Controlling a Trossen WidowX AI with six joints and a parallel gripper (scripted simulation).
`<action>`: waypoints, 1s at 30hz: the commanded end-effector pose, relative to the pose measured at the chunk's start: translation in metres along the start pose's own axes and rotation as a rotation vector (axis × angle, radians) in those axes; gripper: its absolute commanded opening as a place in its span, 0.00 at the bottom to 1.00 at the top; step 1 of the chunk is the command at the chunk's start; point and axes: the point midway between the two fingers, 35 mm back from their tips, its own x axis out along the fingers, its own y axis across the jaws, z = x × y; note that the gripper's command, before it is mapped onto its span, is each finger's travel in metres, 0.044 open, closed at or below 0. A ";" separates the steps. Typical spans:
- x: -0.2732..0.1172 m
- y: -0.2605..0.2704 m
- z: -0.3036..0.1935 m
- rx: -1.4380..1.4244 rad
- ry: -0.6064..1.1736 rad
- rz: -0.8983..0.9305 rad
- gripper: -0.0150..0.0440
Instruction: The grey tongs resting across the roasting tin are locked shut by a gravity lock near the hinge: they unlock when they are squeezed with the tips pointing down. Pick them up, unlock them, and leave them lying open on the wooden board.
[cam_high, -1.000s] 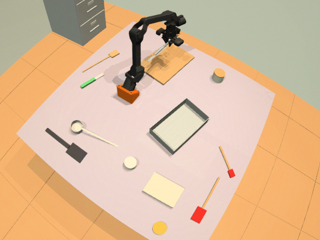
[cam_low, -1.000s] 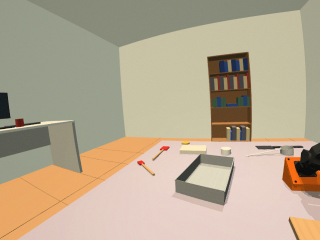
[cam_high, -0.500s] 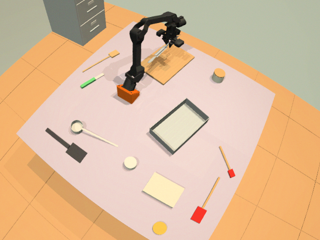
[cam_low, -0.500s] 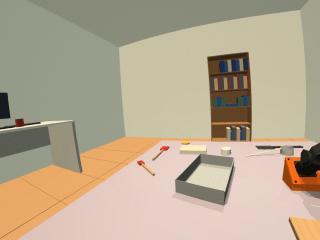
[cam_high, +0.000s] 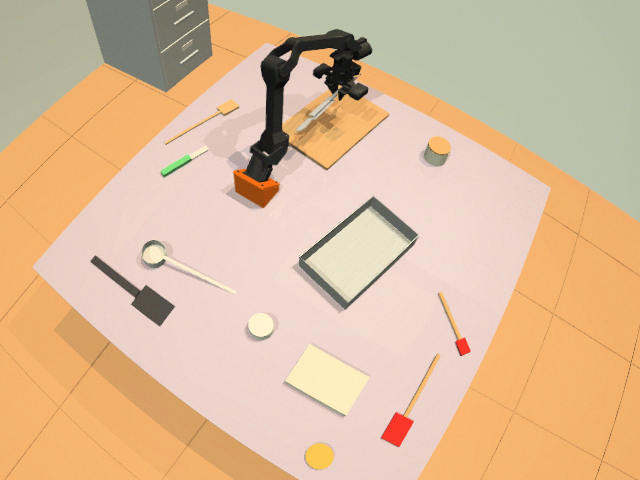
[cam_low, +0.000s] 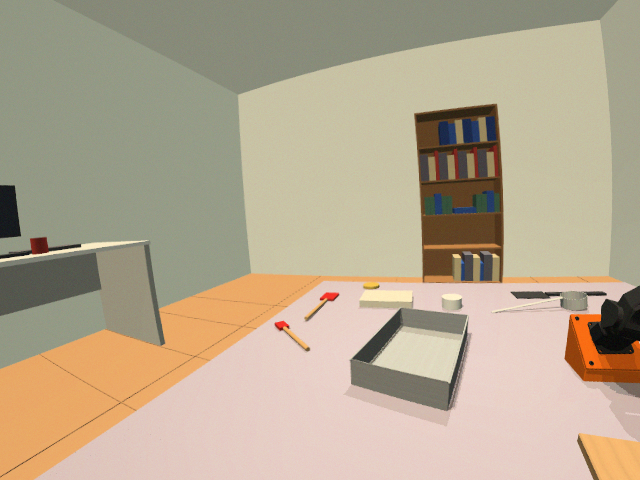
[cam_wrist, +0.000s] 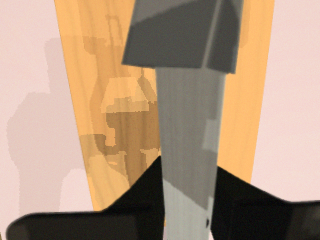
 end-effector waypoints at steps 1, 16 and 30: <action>0.009 -0.002 0.000 0.008 0.009 -0.004 0.00; 0.034 -0.002 0.000 0.008 0.009 -0.003 0.00; 0.056 -0.001 -0.002 0.009 0.008 -0.002 0.00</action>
